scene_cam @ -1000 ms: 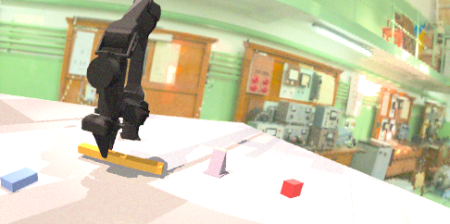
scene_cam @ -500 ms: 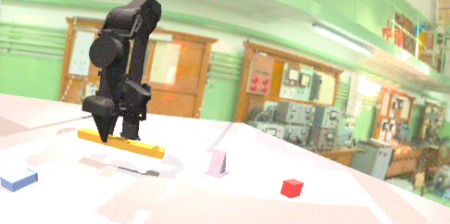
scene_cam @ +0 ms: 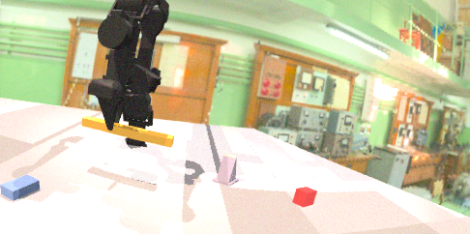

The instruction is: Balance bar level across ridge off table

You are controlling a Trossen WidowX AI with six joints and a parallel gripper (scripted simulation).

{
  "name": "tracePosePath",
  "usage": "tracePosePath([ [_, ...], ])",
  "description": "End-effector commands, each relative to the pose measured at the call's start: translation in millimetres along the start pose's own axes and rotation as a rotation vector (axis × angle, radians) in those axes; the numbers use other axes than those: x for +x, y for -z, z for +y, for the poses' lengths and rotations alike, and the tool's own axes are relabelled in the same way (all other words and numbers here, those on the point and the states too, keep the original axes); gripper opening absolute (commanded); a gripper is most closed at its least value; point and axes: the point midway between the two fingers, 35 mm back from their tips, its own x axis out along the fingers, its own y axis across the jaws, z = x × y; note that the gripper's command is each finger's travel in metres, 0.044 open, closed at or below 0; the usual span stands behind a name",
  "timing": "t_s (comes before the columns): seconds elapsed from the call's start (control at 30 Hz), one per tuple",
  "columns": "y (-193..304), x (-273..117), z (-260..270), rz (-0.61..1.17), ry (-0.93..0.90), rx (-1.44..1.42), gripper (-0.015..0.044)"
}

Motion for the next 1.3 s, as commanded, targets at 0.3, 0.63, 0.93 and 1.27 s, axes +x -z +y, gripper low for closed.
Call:
tracePosePath([
  [0.3,-6,-27,2,-0.007,0.014,-0.022,0.0000],
  [0.63,-43,-28,4,-0.009,0.014,-0.198,0.0000],
  [0.93,-76,-28,8,-0.011,0.015,-0.356,0.0000],
  [1.27,-112,-29,17,-0.013,0.016,-0.532,0.0000],
])
